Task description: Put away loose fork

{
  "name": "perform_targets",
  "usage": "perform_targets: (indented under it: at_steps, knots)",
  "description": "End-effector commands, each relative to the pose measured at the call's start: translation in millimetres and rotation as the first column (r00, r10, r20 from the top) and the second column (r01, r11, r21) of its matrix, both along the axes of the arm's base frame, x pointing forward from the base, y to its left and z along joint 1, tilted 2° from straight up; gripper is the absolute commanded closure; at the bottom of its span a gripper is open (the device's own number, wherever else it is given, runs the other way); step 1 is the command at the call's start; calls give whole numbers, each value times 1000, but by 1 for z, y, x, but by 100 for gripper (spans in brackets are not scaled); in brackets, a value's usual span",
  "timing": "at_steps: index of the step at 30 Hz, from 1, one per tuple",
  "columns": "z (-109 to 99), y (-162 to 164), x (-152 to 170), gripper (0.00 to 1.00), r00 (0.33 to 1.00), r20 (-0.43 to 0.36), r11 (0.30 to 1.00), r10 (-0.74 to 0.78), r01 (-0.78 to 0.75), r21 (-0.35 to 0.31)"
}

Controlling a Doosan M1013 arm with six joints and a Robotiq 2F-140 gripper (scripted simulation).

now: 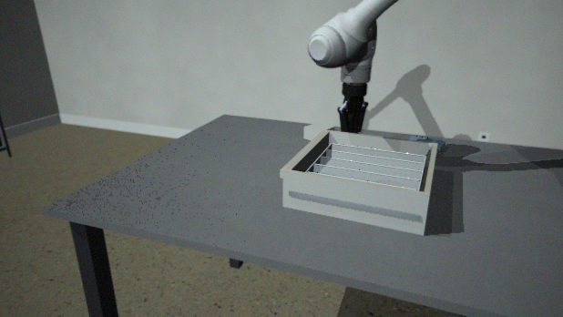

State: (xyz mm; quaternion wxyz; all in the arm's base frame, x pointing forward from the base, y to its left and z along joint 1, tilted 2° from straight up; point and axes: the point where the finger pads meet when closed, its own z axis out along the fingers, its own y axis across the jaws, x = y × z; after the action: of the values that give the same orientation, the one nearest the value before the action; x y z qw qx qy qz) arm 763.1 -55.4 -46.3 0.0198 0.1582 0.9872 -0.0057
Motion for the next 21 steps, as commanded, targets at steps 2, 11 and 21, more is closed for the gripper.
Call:
perform_targets:
  at_steps: [2,11,21]
  knots:
    - [0,0,0,98,1000,0,1000,0,0,0]
    - [1,0,0,98,1000,0,1000,0,0,0]
    - [13,0,-1,98,1000,0,1000,0,0,0]
